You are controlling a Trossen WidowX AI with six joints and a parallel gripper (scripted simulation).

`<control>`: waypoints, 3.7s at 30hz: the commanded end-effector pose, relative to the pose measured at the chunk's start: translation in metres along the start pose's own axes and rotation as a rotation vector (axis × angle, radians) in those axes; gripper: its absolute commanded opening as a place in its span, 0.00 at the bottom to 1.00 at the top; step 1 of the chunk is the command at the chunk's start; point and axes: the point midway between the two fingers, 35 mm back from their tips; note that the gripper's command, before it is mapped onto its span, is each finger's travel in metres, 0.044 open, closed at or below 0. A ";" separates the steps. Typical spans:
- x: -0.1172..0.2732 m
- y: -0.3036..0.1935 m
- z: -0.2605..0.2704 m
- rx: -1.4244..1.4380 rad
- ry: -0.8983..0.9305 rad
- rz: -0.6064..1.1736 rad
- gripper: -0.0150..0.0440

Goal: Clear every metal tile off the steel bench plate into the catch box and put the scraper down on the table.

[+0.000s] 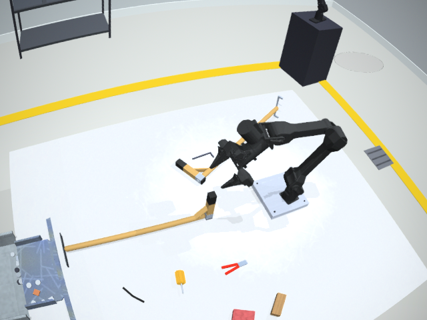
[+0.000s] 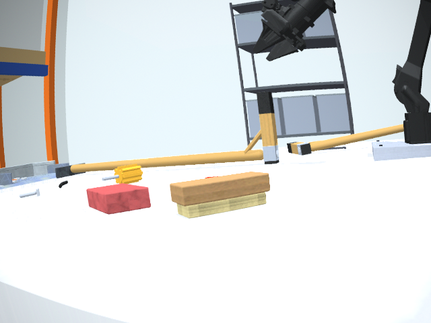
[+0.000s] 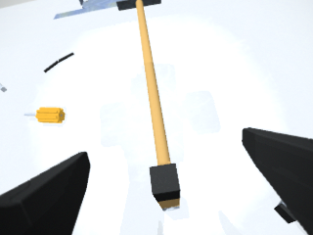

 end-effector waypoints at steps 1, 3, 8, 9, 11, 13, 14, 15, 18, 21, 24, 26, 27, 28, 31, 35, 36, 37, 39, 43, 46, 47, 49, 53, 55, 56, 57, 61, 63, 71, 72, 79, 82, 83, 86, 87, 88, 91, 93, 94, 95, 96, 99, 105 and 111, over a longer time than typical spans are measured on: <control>0.025 0.024 -0.002 -0.003 -0.001 -0.100 1.00; 0.037 0.034 -0.003 -0.001 -0.002 -0.143 1.00; 0.067 0.055 -0.004 0.007 -0.004 -0.246 1.00; 0.073 0.059 -0.004 0.010 -0.005 -0.267 1.00; 0.086 0.066 -0.004 0.016 -0.006 -0.308 1.00; 0.100 0.073 -0.003 0.023 -0.008 -0.348 1.00; 0.106 0.077 -0.002 0.027 -0.009 -0.368 1.00; 0.113 0.080 -0.002 0.031 -0.010 -0.388 1.00; 0.134 0.089 0.001 0.046 -0.013 -0.447 1.00; 0.154 0.096 0.004 0.062 -0.016 -0.502 1.00; 0.159 0.098 0.005 0.066 -0.017 -0.515 1.00; 0.159 0.098 0.005 0.066 -0.017 -0.515 1.00; 0.159 0.098 0.005 0.066 -0.017 -0.515 1.00; 0.159 0.098 0.005 0.066 -0.018 -0.515 1.00; 0.159 0.098 0.005 0.066 -0.018 -0.515 1.00; 0.159 0.098 0.005 0.066 -0.018 -0.515 1.00; 0.159 0.098 0.005 0.066 -0.018 -0.515 1.00; 0.159 0.098 0.005 0.066 -0.018 -0.515 1.00; 0.159 0.098 0.005 0.066 -0.018 -0.515 1.00; 0.159 0.098 0.005 0.066 -0.018 -0.515 1.00; 0.159 0.098 0.005 0.066 -0.018 -0.515 1.00; 0.159 0.098 0.005 0.066 -0.018 -0.515 1.00; 0.159 0.098 0.005 0.066 -0.018 -0.515 1.00; 0.159 0.098 0.005 0.066 -0.018 -0.515 1.00; 0.159 0.098 0.005 0.066 -0.018 -0.515 1.00; 0.159 0.098 0.005 0.066 -0.018 -0.515 1.00; 0.159 0.098 0.005 0.066 -0.018 -0.515 1.00; 0.142 0.092 0.002 0.051 -0.015 -0.468 1.00; 0.127 0.086 0.000 0.040 -0.013 -0.430 1.00; 0.073 0.059 -0.004 0.009 -0.007 -0.273 1.00; 0.067 0.055 -0.004 0.007 -0.006 -0.252 1.00; 0.025 0.023 -0.003 -0.004 -0.004 -0.110 1.00; 0.009 0.008 -0.001 -0.004 -0.003 -0.048 1.00; 0.004 0.003 0.000 -0.004 -0.003 -0.027 1.00; -0.011 -0.013 0.002 -0.001 -0.004 0.036 1.00; -0.016 -0.019 0.003 0.001 -0.004 0.057 1.00; -0.020 -0.024 0.004 0.003 -0.004 0.078 1.00; -0.033 -0.041 0.007 0.010 -0.005 0.141 1.00; -0.040 -0.053 0.009 0.016 -0.006 0.183 1.00; -0.044 -0.059 0.010 0.019 -0.006 0.204 1.00; -0.047 -0.064 0.011 0.022 -0.007 0.222 1.00; -0.048 -0.067 0.011 0.024 -0.007 0.233 1.00; -0.049 -0.069 0.012 0.025 -0.007 0.236 1.00; -0.038 -0.059 0.011 0.025 -0.006 0.232 1.00; -0.018 -0.043 0.010 0.026 -0.004 0.225 1.00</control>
Point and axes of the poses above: the point midway between the two fingers, 35 mm back from their tips, its own x axis back along the fingers, its own z axis across the jaws, y = z × x, and after that the axes turned 7 degrees about x, right-handed
